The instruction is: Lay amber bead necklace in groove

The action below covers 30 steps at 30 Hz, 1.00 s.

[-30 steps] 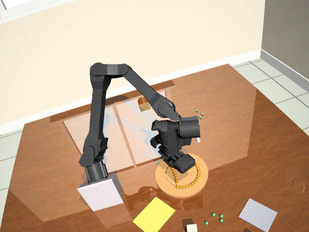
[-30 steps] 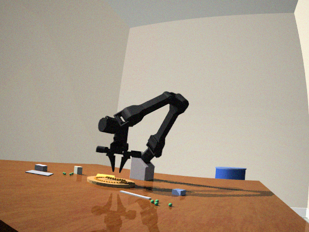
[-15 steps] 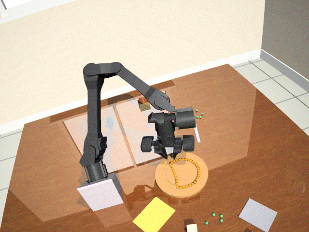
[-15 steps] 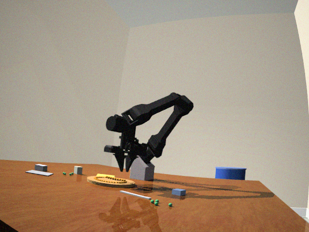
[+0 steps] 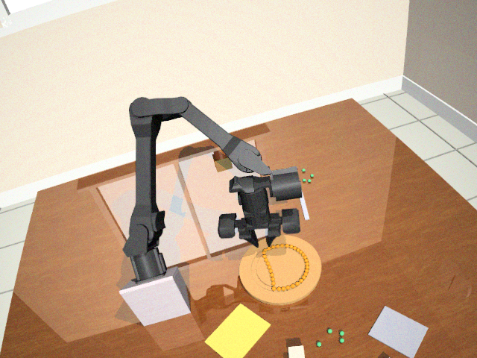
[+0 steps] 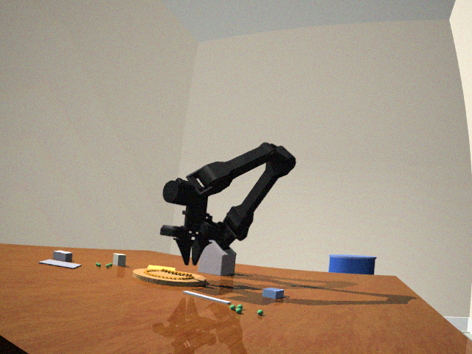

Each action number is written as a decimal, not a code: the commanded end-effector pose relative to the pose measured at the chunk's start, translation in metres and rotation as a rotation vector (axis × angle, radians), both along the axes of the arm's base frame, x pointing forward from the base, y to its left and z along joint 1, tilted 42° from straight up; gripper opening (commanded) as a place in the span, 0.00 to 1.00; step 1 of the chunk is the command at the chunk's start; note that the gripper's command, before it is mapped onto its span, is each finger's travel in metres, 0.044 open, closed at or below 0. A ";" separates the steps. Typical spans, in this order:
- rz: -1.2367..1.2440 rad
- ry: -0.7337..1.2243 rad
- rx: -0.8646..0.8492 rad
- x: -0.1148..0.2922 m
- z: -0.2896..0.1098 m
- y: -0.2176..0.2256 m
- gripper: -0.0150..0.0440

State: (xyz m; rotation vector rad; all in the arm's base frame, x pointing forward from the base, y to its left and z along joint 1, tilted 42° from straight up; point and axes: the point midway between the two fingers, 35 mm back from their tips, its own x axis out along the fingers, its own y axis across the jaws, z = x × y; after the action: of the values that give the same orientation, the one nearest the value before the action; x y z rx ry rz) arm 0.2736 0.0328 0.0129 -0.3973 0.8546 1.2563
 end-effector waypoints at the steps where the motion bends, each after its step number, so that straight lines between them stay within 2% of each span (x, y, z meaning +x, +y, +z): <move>1: -0.001 -0.002 0.000 0.001 -0.002 0.002 0.46; 23: 0.003 0.004 0.008 0.000 -0.023 0.022 0.46; 27: 0.005 0.000 0.001 0.001 -0.021 0.020 0.28; 30: 0.005 0.000 0.001 0.001 -0.021 0.020 0.25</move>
State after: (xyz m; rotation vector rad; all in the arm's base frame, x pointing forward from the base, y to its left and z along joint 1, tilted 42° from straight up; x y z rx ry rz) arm 0.2745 0.0530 -0.0087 -0.3978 0.8536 1.2613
